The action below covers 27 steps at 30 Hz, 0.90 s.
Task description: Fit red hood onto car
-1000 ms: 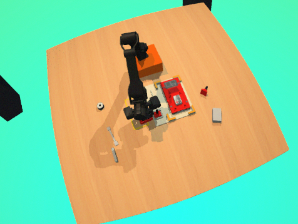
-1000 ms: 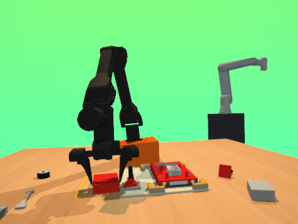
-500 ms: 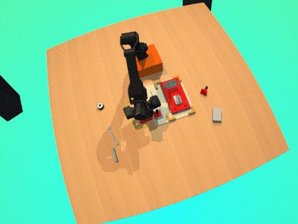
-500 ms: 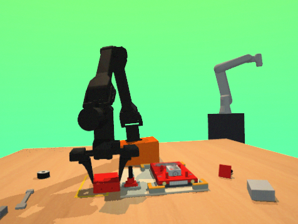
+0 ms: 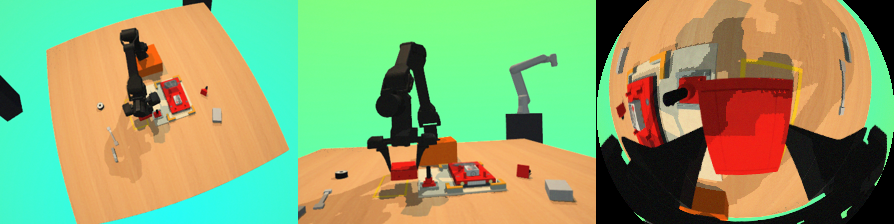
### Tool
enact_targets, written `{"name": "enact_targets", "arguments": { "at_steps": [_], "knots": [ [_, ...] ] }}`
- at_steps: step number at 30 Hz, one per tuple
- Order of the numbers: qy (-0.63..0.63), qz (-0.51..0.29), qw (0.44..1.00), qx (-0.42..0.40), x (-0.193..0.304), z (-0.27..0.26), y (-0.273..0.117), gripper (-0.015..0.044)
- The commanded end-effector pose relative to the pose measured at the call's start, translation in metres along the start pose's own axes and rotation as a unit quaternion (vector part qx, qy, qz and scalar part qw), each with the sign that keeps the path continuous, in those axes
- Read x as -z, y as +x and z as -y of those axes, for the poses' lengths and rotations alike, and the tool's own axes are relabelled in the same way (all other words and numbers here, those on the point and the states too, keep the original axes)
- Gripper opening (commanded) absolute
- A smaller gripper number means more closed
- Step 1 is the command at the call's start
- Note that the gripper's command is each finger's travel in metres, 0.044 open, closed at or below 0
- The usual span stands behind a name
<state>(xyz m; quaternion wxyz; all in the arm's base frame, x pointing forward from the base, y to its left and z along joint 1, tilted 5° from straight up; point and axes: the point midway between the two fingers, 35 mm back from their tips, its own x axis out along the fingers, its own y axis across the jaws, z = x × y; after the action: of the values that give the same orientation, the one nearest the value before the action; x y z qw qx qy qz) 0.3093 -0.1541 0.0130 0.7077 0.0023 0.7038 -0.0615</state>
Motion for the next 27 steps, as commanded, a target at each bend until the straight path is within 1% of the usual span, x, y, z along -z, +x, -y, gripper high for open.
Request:
{"name": "enact_targets", "arguments": {
  "at_steps": [1, 10, 18, 21, 23, 27],
  "knots": [
    [0.003, 0.009, 1.000, 0.001, -0.004, 0.001, -0.016, 0.0000],
    [0.003, 0.009, 1.000, 0.001, -0.004, 0.001, -0.045, 0.0000],
    [0.003, 0.009, 1.000, 0.001, -0.004, 0.001, -0.062, 0.0000],
    [0.003, 0.009, 1.000, 0.001, -0.004, 0.001, -0.064, 0.0000],
    [0.001, 0.002, 1.000, 0.000, -0.002, -0.002, -0.057, 0.0000],
    [0.005, 0.003, 1.000, -0.002, -0.006, -0.018, -0.057, 0.0000]
  ]
}}
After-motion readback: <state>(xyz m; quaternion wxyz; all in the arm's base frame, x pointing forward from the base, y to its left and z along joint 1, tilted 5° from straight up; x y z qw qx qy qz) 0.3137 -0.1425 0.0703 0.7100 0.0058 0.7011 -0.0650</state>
